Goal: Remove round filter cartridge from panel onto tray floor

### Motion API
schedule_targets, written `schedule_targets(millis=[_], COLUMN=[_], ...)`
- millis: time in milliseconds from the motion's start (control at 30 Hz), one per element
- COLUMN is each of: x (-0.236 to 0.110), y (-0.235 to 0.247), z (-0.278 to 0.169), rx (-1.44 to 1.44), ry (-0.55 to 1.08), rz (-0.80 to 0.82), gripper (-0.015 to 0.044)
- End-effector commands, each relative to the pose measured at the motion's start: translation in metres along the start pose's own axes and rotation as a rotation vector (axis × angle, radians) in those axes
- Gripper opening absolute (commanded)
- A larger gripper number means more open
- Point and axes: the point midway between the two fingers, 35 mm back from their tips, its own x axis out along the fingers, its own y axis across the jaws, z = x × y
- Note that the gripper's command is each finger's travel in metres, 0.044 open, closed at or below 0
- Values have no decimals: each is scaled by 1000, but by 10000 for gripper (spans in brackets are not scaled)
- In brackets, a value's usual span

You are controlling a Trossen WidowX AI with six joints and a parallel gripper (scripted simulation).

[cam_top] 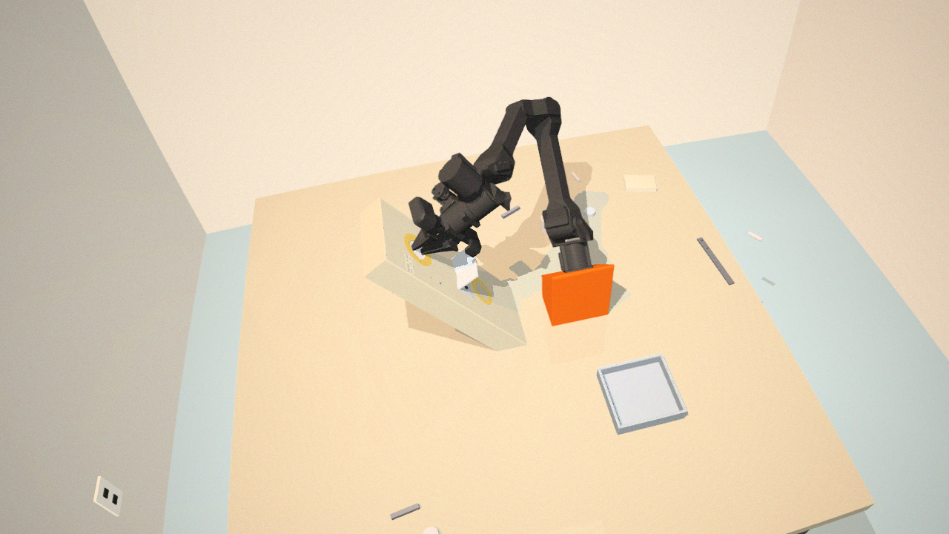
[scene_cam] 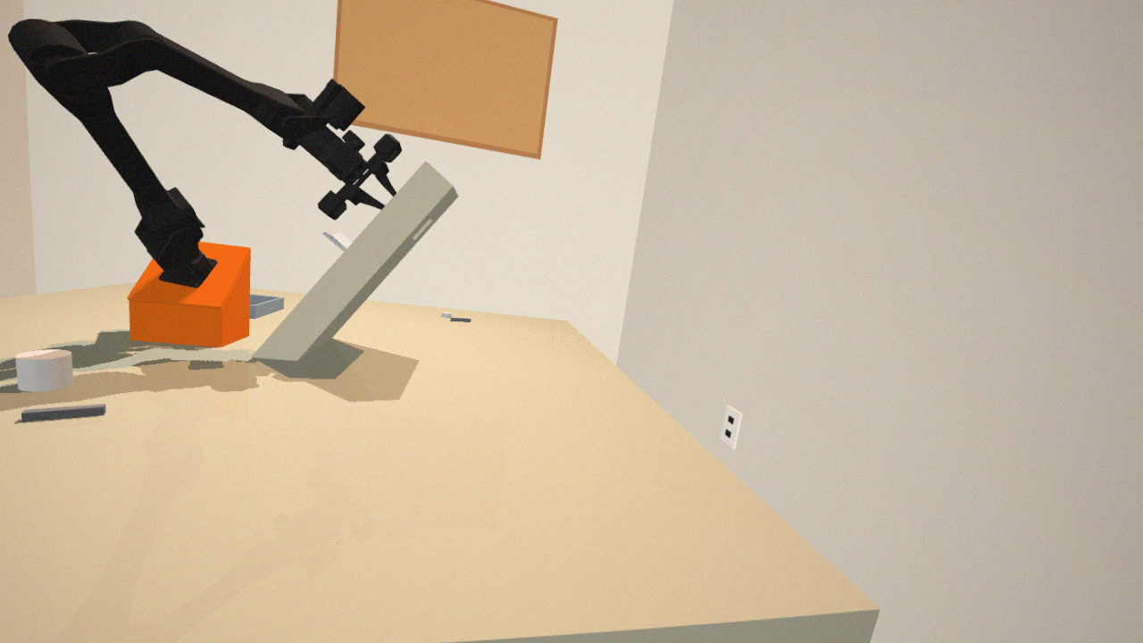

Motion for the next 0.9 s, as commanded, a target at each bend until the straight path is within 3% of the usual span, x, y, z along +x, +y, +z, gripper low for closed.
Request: schedule_targets(millis=[0, 867], x=[4, 11], y=[-1, -1], z=[0, 0], rx=[-5, -5], ry=[1, 1], rz=[-2, -2], gripper=[107, 107])
